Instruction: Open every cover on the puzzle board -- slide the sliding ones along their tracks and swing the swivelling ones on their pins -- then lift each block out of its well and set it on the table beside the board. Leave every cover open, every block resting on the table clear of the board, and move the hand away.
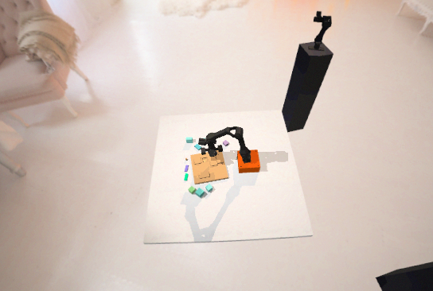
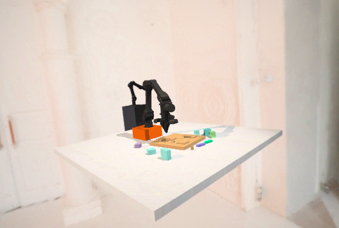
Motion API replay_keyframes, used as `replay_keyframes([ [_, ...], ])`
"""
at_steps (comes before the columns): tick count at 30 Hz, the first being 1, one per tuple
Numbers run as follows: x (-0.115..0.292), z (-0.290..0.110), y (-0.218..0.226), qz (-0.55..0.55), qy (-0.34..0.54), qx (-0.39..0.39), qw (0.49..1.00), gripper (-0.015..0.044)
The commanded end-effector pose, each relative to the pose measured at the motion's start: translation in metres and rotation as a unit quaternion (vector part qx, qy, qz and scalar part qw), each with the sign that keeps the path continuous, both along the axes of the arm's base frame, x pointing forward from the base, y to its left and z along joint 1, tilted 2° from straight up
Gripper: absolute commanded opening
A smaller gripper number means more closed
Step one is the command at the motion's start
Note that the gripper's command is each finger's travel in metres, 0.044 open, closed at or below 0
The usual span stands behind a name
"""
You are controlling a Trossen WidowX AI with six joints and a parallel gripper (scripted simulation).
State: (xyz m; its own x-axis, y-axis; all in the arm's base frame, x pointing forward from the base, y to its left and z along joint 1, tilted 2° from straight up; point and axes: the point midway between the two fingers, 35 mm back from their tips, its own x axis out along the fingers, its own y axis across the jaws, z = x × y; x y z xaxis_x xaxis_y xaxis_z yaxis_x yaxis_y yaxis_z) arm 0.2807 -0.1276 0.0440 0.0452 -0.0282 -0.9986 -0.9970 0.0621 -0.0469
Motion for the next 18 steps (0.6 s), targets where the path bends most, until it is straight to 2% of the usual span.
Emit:
replay_keyframes([
  [1,-0.0009,-0.0001,0.0008,0.009,-0.001,0.001,1.0,0.0],
  [18,-0.0007,-0.0017,0.0007,0.009,-0.001,0.001,1.0,0.0],
])
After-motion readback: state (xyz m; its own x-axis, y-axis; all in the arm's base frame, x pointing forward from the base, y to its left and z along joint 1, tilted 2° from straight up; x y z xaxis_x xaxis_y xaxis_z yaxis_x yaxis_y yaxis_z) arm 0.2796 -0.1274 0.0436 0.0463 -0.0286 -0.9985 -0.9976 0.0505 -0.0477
